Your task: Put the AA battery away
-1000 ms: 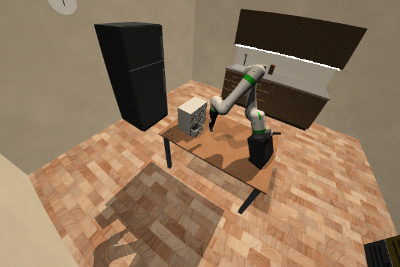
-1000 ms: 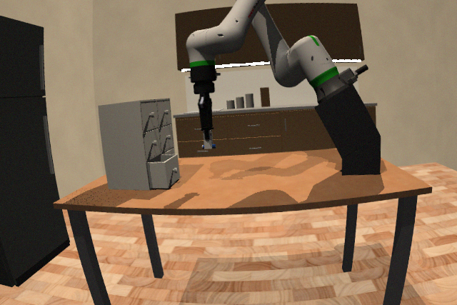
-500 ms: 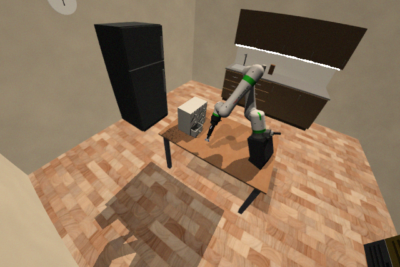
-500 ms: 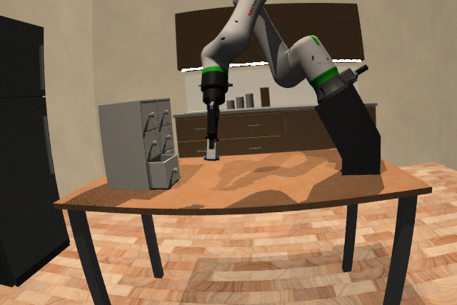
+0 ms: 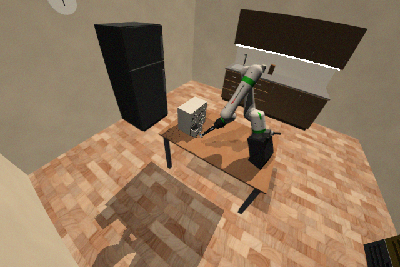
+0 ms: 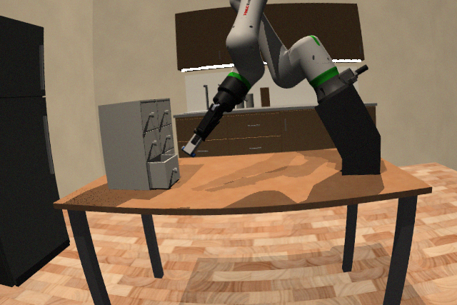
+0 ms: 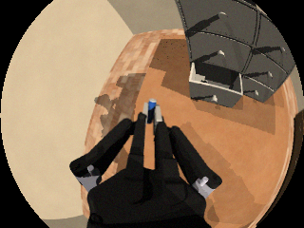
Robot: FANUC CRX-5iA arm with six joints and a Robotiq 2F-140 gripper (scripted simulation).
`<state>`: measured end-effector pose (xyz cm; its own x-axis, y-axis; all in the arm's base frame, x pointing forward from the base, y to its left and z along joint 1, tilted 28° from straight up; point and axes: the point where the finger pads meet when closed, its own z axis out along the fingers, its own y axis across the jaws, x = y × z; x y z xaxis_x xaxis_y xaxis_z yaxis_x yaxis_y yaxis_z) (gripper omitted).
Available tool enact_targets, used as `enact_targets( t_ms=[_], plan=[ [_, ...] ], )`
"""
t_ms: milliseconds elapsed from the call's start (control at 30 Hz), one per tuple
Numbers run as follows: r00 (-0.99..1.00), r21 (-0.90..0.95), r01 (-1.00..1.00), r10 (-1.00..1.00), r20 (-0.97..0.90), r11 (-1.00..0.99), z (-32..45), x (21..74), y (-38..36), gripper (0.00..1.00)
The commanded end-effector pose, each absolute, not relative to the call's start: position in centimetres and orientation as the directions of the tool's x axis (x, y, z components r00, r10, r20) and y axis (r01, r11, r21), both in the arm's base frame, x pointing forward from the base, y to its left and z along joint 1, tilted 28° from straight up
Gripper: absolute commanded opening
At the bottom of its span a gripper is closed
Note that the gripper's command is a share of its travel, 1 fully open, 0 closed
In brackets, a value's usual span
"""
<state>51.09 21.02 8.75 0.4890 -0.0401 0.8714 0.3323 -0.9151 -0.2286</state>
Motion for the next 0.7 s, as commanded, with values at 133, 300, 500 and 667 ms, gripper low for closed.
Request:
enact_targets(
  t_ms=[133, 300, 500, 667],
  plan=[
    [0.331, -0.017, 0.121, 0.024, 0.943, -0.992, 8.3, 49.7, 12.7, 0.06],
    [0.313, 0.077, 0.015, 0.078, 0.947, -0.997, 8.2, 48.4, 8.7, 0.06],
    [0.313, 0.118, -0.029, 0.103, 0.944, -0.993, 8.1, 47.7, 7.1, 0.06],
    [0.313, 0.118, -0.029, 0.103, 0.944, -0.993, 8.1, 47.7, 7.1, 0.06]
  ],
)
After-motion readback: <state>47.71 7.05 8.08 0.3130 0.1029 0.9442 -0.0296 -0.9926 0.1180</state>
